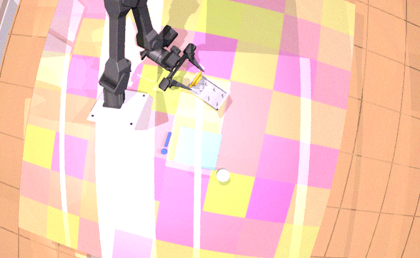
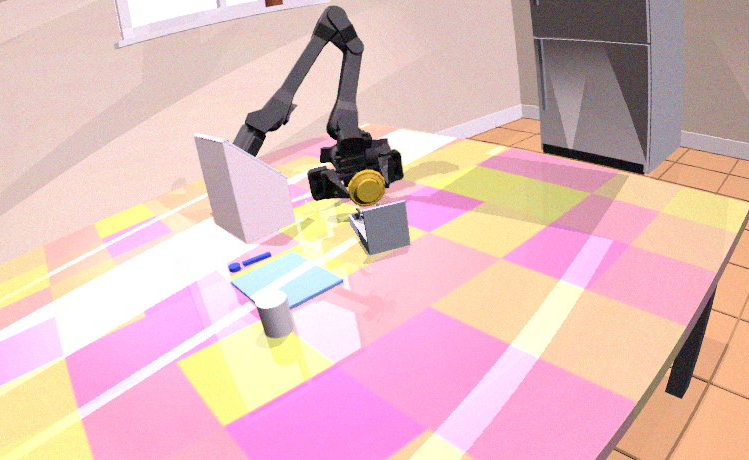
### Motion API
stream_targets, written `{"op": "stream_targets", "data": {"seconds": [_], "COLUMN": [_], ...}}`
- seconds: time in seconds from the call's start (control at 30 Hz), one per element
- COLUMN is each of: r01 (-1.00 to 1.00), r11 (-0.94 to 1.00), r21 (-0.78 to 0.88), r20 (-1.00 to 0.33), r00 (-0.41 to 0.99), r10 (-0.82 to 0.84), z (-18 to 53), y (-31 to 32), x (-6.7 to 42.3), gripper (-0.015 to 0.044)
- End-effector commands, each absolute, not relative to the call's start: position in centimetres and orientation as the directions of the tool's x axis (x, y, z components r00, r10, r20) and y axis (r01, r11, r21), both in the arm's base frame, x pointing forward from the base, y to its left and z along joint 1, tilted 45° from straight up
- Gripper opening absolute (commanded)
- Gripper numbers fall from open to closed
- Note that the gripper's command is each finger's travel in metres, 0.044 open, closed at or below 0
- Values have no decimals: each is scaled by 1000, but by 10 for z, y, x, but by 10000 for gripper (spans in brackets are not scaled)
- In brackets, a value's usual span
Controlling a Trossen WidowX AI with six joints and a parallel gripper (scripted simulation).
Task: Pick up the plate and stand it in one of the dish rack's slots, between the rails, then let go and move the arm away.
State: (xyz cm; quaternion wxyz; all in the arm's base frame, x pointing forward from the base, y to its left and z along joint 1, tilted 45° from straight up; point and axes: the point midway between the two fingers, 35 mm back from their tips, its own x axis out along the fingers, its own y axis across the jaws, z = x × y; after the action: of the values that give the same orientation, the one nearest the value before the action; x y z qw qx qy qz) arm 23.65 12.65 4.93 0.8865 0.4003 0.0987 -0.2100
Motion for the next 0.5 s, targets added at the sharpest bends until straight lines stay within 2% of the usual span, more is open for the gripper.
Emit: {"op": "stream_targets", "data": {"seconds": [0.0, 0.47], "r01": [455, 450], "r11": [597, 588], "r21": [661, 672], "r20": [-345, -341], "r00": [891, 893], "r10": [-296, -294], "z": [46, 32], "y": [124, 129], "x": [239, 251], "gripper": [0, 0]}}
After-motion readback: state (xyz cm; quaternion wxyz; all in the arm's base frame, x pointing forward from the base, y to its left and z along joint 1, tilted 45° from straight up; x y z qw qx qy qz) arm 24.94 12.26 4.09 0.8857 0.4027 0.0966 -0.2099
